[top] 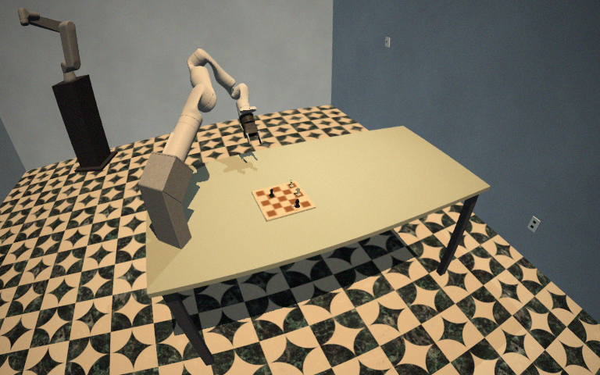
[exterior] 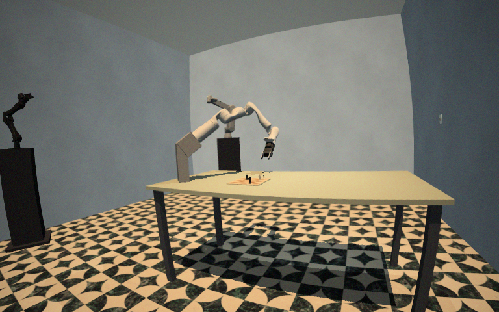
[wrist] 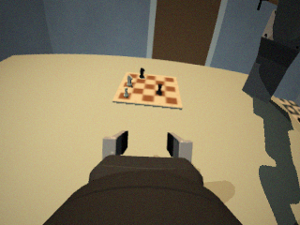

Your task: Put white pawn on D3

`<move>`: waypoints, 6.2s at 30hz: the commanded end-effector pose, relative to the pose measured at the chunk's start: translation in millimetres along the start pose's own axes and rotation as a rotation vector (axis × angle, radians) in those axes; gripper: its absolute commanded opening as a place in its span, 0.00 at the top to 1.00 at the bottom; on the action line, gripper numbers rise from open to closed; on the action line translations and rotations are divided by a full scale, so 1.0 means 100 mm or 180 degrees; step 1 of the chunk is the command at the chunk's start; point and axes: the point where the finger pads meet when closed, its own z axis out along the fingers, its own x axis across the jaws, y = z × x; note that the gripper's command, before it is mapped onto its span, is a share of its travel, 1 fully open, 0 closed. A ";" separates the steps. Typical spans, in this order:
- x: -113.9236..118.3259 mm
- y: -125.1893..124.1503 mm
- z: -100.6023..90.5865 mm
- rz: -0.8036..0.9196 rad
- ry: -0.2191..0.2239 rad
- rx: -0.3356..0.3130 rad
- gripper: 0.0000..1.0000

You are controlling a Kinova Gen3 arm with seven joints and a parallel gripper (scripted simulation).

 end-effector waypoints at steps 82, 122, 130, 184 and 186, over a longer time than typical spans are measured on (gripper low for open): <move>-0.13 -0.57 -0.45 0.0325 -0.0020 -0.0028 0.00; -0.57 -1.12 0.42 0.2205 0.1119 -0.1051 0.00; -0.77 -1.50 1.06 0.3775 0.1780 -0.1556 0.00; -0.68 -2.13 1.89 0.6039 0.2631 -0.1764 0.00; -0.68 -2.13 1.88 0.6077 0.2652 -0.1750 0.00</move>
